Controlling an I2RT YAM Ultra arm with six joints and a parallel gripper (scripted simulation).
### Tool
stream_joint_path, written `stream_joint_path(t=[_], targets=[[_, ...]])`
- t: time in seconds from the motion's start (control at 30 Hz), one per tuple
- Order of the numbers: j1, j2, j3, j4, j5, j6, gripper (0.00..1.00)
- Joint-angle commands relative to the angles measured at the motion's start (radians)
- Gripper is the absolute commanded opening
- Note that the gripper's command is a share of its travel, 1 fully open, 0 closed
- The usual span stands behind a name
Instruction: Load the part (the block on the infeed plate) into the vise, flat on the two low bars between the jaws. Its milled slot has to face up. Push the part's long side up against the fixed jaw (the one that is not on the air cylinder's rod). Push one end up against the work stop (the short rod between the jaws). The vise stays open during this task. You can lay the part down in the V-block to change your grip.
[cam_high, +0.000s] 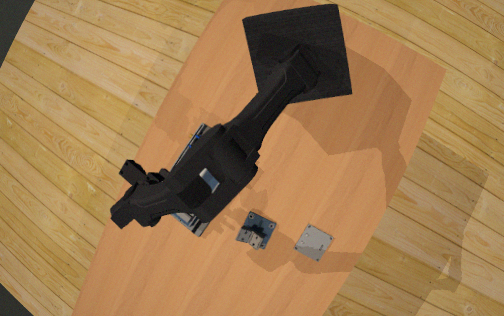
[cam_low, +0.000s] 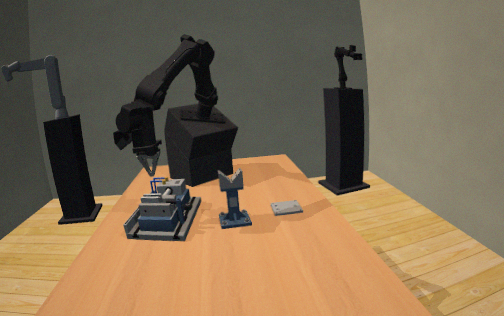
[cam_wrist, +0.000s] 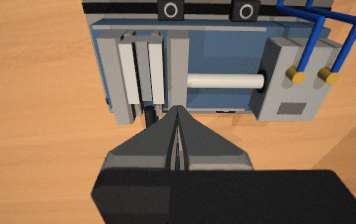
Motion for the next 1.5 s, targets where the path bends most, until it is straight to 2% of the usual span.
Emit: stream_joint_path(t=[0.0,0.3,0.4,0.5,0.63,0.77,0.9,1.07,1.17,1.2,1.33,1.47], targets=[[-0.025,-0.032,-0.001,0.016,0.01,0.009,0.0],[-0.018,0.008,-0.02,0.035,0.011,0.017,0.0],[-0.004,0.011,-0.007,0.047,0.012,0.021,0.0],[0.009,0.005,-0.026,0.058,0.013,0.026,0.0],[-0.006,0.013,-0.018,0.069,0.014,0.029,0.0],[0.012,0.044,-0.032,0.088,0.016,0.037,0.0],[0.022,0.033,-0.023,0.107,0.017,0.044,0.0],[0.026,0.071,-0.034,0.129,0.019,0.053,0.0],[0.031,0.067,-0.034,0.133,0.02,0.054,0.0],[0.026,0.041,-0.038,0.136,0.02,0.056,0.0],[0.036,0.048,-0.024,0.149,0.021,0.061,0.0],[0.034,0.086,-0.03,0.158,0.022,0.064,0.0]])
